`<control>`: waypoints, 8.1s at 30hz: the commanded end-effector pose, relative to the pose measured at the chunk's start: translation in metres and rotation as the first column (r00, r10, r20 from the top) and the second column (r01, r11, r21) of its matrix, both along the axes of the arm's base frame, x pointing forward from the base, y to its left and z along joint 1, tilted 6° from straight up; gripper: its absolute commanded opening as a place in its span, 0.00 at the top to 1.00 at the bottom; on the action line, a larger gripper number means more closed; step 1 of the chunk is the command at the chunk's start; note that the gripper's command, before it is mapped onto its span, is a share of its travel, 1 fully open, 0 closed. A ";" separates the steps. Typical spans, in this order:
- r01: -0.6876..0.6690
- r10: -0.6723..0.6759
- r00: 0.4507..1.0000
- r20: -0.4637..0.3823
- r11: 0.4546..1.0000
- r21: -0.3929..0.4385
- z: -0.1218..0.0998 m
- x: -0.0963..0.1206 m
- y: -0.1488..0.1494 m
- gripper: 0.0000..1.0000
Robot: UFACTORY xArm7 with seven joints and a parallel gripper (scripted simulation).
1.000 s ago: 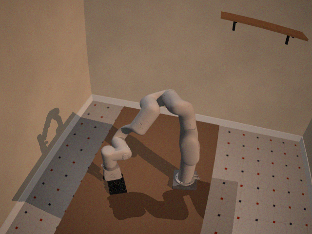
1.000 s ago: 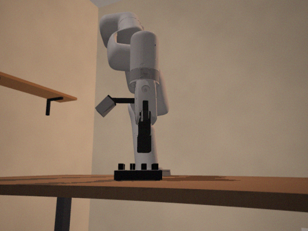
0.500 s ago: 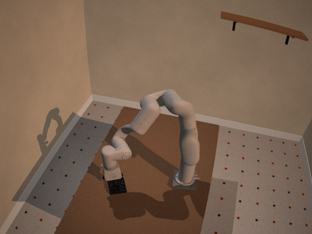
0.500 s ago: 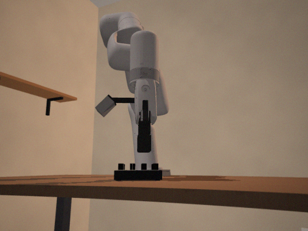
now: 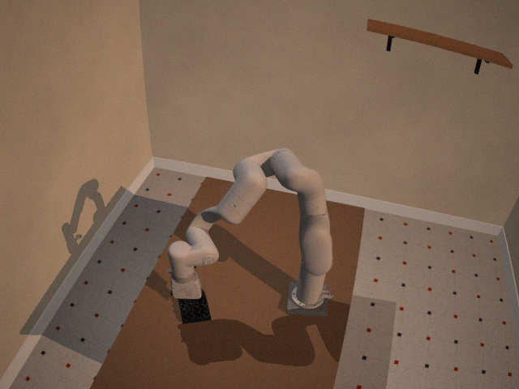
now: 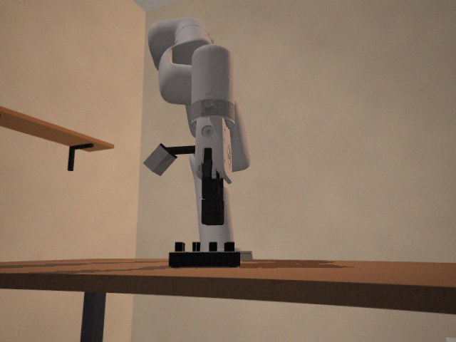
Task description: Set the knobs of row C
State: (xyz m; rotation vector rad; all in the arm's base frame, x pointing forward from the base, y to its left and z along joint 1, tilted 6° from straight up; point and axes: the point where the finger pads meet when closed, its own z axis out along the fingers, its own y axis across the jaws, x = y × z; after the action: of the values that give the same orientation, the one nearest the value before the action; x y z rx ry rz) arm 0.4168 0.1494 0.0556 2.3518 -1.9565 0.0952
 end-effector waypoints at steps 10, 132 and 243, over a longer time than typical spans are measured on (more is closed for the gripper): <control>0.361 -0.360 0.932 0.047 0.933 -0.002 0.003 0.001 0.000 0.81; 0.488 -0.488 -0.871 0.050 -0.851 0.196 0.021 0.001 0.002 0.81; 0.488 -0.488 -0.871 0.051 -0.851 0.196 -0.023 0.002 -0.001 0.81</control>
State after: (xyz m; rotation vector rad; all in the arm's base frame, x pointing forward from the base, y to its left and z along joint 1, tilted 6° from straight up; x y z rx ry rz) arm 0.4171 0.1472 0.0309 -1.3496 -2.8853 0.1544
